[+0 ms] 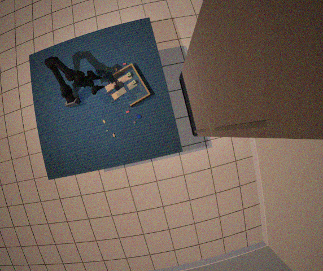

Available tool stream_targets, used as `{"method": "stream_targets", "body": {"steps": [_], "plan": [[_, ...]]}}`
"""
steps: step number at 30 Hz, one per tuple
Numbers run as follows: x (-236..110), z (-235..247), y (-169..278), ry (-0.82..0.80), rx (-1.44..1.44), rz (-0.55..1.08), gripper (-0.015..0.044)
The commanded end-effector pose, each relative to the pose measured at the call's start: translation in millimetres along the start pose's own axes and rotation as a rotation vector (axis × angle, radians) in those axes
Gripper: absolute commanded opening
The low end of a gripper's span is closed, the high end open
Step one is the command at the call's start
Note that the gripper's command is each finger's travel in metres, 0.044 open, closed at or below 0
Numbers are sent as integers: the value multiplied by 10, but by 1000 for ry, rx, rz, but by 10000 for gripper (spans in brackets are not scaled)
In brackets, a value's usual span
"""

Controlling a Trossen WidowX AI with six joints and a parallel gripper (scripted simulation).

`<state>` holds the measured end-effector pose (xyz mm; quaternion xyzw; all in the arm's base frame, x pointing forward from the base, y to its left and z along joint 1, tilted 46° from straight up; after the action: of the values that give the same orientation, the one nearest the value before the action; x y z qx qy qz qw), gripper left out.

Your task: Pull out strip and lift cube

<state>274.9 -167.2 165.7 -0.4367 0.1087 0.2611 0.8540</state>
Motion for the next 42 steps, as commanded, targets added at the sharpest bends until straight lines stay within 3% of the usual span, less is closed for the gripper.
{"method": "stream_targets", "body": {"steps": [1,14,17,29,33,42], "plan": [[-223,-275,273,47,296,-27,400],[-223,-275,273,47,296,-27,400],[-103,-271,239,44,279,44,321],[809,66,187,-90,58,707,6],[1000,235,220,-171,-16,896,0],[1009,244,222,-175,-19,906,0]]}}
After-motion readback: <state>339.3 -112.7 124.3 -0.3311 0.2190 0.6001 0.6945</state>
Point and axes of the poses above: the point midway between the two fingers, 35 mm back from their tips, its own x axis out along the fingers, its own z axis across the jaws, y = z × x, the point moved 7 cm from there along -x, back along the fingers, and after that the axes turned 5 degrees about x, right-handed, at the moved point
